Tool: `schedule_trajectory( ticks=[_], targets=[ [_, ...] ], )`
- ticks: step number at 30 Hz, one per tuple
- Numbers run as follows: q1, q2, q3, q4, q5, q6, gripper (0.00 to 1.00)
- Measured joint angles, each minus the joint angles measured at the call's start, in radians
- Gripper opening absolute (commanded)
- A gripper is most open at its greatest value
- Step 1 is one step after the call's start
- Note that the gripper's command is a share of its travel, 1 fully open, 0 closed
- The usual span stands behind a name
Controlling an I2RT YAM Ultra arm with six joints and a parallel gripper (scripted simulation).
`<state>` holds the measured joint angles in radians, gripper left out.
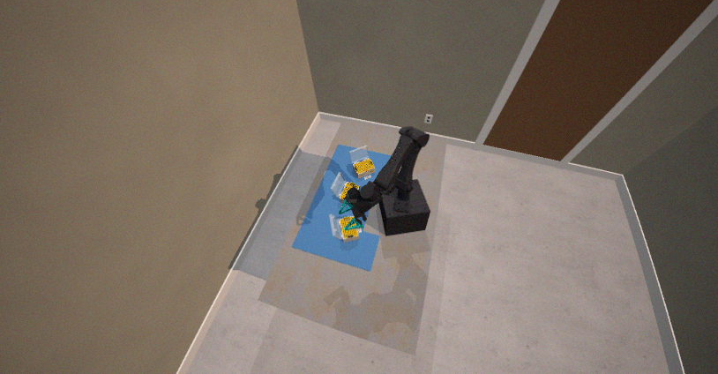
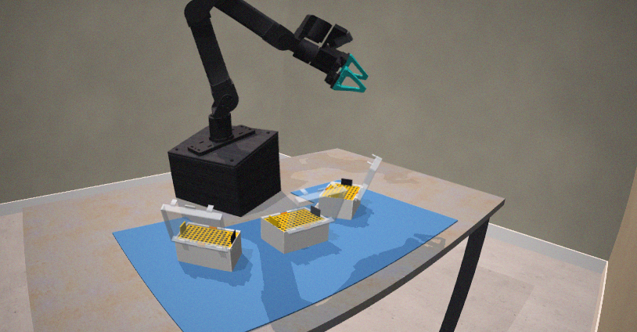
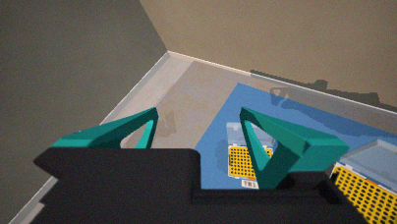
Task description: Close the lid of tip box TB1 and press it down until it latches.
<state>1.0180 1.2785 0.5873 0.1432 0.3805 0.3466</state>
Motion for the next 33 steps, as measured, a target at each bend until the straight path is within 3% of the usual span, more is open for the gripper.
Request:
schedule_trajectory(
  ticks=[16,17,20,26,33],
  targets=[
    [0.0,0.0,0.0,0.0,0.0,0.0,1.0],
    [0.0,0.0,0.0,0.0,0.0,0.0,0.0],
    [-0.014,0.039,0.049,-0.054,-0.005,-0.002,0.0],
    [-0.073,0.204,0.266,-0.213,-0.025,-0.013,0.0],
    [-0.136,0.369,0.447,-0.388,-0.056,-0.035,0.0]
  ],
)
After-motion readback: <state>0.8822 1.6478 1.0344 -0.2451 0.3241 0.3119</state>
